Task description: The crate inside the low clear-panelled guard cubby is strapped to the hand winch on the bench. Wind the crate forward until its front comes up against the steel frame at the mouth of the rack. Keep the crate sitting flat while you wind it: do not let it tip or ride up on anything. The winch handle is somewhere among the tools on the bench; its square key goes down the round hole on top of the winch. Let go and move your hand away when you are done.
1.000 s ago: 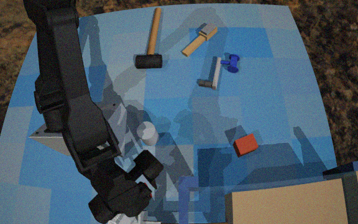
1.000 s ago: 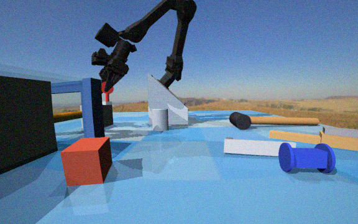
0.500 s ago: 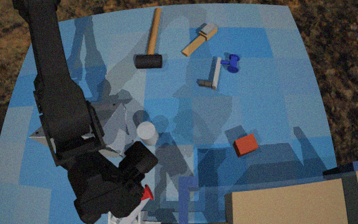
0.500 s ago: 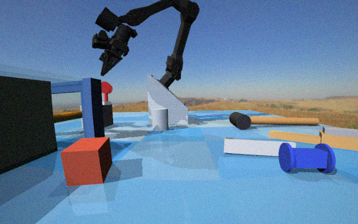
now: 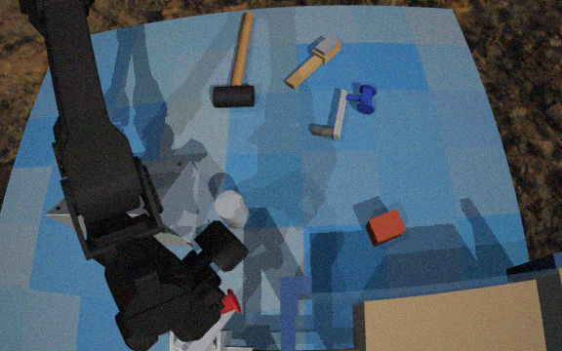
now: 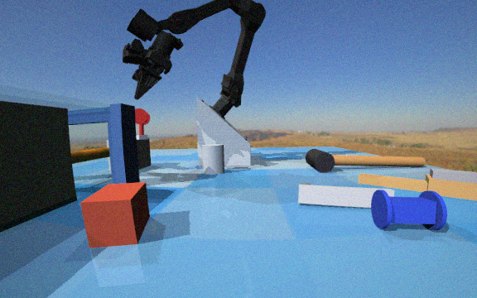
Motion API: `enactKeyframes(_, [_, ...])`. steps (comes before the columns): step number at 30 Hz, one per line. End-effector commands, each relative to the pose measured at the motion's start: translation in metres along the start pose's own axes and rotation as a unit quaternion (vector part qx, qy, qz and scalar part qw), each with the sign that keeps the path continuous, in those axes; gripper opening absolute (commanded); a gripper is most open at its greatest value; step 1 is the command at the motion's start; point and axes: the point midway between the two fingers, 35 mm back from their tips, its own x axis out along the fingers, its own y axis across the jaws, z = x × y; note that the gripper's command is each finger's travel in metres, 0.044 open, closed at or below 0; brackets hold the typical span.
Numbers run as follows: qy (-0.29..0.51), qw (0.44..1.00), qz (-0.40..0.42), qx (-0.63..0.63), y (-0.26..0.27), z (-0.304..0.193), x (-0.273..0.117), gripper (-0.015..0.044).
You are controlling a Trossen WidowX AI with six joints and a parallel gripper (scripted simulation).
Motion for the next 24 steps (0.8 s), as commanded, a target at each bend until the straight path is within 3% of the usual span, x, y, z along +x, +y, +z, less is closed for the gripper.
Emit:
enactKeyframes(1, [0.0,1.0,-0.001,-0.003,-0.0003,0.0003,-0.0005,0.0063])
enactKeyframes(10, [0.0,1.0,-0.001,-0.003,-0.0003,0.0003,-0.0005,0.0003])
enactKeyframes(18, [0.008,1.0,-0.002,-0.003,-0.0005,0.0005,0.0,0.0])
enactKeyframes(24, [0.094,0.996,-0.006,-0.002,-0.0015,0.0013,0.0023,0.0])
